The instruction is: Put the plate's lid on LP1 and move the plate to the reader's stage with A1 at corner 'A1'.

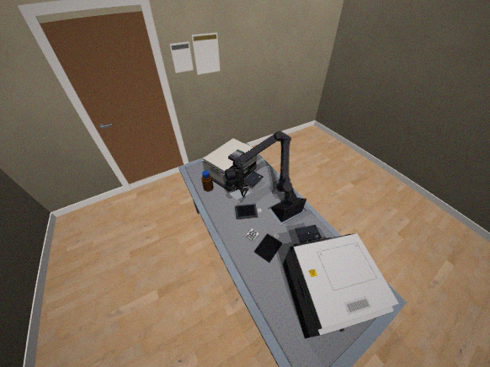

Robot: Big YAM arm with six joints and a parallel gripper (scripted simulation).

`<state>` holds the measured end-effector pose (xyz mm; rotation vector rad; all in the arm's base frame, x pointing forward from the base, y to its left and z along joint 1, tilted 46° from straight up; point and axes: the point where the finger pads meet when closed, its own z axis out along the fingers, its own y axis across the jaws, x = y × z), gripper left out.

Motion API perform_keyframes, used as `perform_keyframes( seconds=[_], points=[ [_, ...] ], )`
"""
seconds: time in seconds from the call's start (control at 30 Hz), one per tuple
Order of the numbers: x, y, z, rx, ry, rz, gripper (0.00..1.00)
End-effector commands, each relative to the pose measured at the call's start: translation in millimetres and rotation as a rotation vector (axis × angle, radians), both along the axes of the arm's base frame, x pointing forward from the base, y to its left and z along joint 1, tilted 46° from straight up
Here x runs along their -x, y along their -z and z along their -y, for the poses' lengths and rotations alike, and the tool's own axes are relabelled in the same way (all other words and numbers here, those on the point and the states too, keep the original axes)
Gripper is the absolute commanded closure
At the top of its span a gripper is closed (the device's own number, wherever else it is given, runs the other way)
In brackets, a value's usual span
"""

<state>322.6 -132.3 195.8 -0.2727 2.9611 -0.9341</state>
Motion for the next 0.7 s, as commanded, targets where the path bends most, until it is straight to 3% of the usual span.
perform_keyframes(
  seconds=[0.0,0.33,0.67],
  points=[
    [-21.2,-18.8,-5.6,0.009,0.009,0.078,0.14],
    [-29.9,11.6,-25.4,-0.005,0.016,0.037,0.14],
    [-45.5,10.0,-40.0,-0.01,0.02,0.07,0.14]
  ],
)
